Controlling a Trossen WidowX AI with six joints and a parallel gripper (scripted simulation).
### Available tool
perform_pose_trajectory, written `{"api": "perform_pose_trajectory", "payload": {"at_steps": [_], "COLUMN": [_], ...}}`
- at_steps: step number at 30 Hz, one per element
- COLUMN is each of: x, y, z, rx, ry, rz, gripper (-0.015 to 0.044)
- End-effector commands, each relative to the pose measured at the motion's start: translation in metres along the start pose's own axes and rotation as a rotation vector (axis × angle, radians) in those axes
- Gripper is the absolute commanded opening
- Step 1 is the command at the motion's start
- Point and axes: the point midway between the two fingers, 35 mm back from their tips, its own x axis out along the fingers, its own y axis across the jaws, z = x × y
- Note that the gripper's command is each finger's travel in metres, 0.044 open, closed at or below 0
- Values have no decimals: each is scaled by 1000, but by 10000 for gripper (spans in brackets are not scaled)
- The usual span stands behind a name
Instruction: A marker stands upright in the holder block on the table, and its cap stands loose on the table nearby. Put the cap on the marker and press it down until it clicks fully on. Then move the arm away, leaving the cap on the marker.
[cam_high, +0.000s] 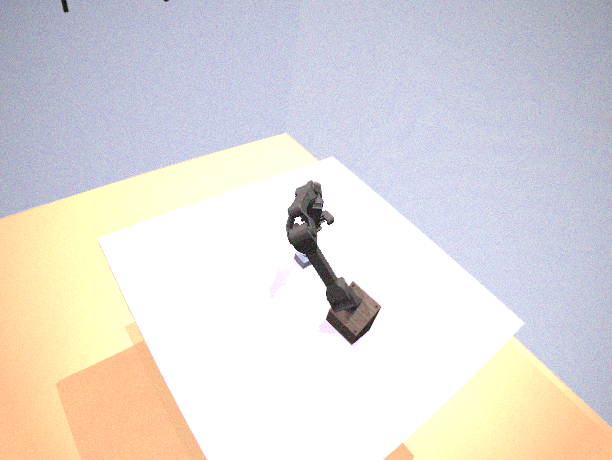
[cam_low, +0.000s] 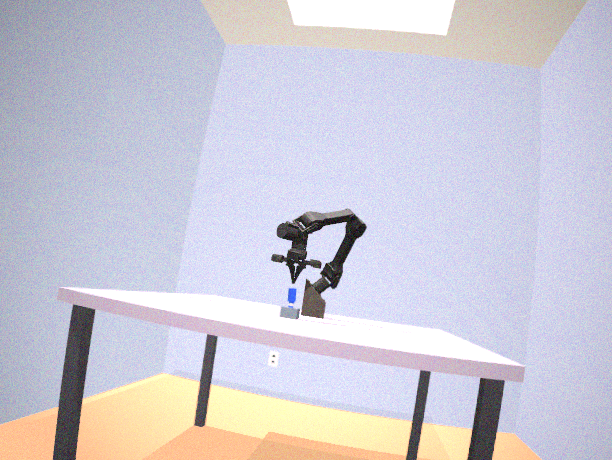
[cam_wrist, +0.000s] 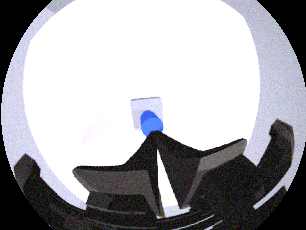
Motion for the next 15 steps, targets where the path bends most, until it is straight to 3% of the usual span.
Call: {"api": "perform_pose_trajectory", "payload": {"at_steps": [1, 15], "x": [7, 28], "y": [0, 1], "z": [-2, -2], "rx": [9, 9], "ry": [2, 1], "rz": [6, 7], "gripper": [0, 0]}}
